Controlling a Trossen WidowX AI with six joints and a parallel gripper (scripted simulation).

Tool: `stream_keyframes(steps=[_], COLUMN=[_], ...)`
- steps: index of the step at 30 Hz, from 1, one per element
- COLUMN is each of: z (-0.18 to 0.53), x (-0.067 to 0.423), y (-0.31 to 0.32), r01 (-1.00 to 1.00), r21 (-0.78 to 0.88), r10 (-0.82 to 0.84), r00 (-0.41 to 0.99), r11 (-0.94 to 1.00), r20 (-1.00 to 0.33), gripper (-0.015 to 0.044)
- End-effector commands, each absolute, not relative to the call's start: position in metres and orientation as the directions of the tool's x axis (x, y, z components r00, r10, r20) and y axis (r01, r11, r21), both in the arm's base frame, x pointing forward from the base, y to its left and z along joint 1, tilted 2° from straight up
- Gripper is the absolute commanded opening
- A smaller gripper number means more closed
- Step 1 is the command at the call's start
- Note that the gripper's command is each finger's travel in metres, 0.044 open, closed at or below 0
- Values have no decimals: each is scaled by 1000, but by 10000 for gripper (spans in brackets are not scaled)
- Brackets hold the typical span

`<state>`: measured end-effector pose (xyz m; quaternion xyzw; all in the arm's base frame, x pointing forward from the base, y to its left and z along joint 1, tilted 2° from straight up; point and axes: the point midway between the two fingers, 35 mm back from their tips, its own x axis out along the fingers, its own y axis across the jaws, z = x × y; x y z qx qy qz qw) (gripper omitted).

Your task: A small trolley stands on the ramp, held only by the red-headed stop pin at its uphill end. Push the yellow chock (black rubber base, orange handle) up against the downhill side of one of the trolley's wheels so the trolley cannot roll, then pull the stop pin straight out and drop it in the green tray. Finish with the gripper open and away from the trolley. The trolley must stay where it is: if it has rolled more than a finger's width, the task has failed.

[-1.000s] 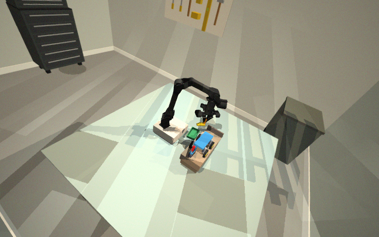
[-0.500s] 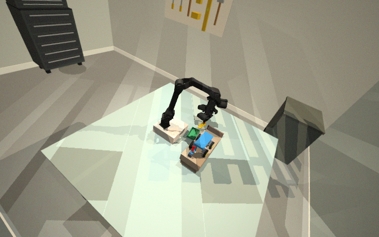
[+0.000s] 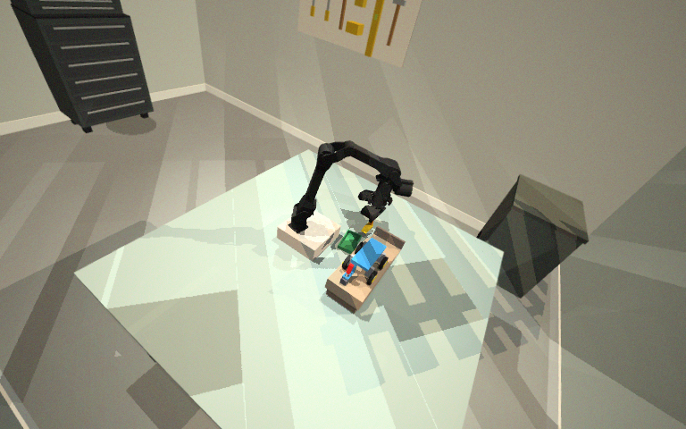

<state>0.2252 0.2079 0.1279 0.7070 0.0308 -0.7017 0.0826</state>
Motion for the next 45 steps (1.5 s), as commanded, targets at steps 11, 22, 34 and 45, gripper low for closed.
stream_keyframes(steps=[11, 22, 34, 45], z=[120, 92, 64, 60], x=[248, 249, 250, 251], y=[212, 212, 209, 203], r01=[164, 164, 164, 164], r21=[80, 80, 80, 81], r10=[-78, -78, -79, -79], r00=[17, 17, 17, 17], r11=[-983, -983, -983, -983], r20=[-997, -997, -997, -997], gripper=[0, 0, 0, 0])
